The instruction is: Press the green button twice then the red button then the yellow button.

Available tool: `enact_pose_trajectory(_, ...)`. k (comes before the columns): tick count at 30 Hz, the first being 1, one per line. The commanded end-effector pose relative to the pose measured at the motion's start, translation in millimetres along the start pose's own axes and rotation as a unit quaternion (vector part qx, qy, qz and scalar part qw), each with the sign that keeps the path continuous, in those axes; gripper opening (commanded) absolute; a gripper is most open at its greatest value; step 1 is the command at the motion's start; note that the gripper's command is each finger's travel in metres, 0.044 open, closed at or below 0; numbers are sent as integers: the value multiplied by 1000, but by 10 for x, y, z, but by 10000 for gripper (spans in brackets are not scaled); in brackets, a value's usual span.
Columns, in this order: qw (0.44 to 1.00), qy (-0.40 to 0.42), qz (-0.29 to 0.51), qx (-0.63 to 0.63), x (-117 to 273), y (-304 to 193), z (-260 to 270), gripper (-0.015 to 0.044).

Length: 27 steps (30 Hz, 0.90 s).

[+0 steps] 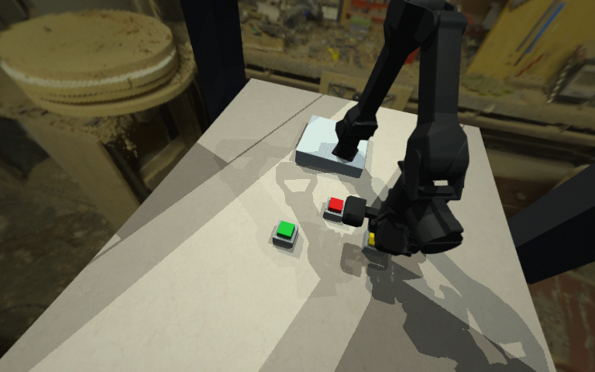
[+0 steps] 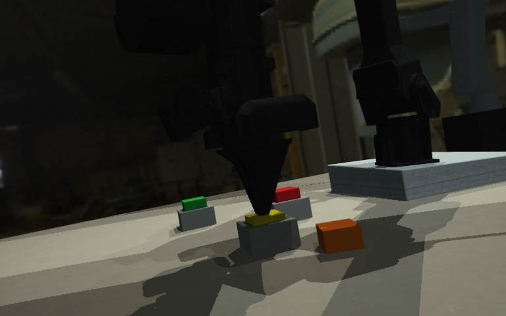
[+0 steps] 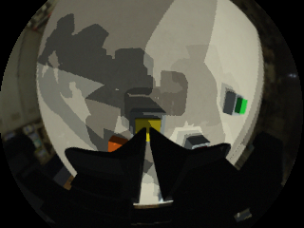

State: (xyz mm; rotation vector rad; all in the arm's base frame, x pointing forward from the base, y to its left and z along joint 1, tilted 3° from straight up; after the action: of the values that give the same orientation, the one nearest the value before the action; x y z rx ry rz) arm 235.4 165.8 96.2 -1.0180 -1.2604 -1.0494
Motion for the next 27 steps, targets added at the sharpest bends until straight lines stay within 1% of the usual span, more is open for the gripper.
enact_pose_trajectory(1, 1000, 1, 2, -3, -15, -8, 0, 20)
enact_pose_trajectory(12, 1000, 1, 2, -3, -15, -8, 0, 20)
enact_pose_trajectory(13, 1000, 0, 0, 0, 19, -1, 0, 20)
enact_pose_trajectory(16, 1000, 1, 1, -3, 303, -4, 0, 20)
enact_pose_trajectory(20, 1000, 1, 2, -3, 330, -6, 0, 20)
enact_pose_trajectory(22, 1000, 1, 1, 0, 390, -3, 86, 72)
enact_pose_trajectory(27, 1000, 5, 0, 4, 836, -95, 684, 204)
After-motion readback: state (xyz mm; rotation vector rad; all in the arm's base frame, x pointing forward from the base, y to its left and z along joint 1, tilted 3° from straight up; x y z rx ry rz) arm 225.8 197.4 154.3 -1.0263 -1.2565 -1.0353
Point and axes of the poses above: the point midway between the two fingers, 35 mm back from their tips, its own x axis back along the fingers, its own z axis across the jaws, y = z × x, the point moved 7 cm from there along x, back along the fingers, and after that the axes turned 1 degree about x, right-handed, at the moved point
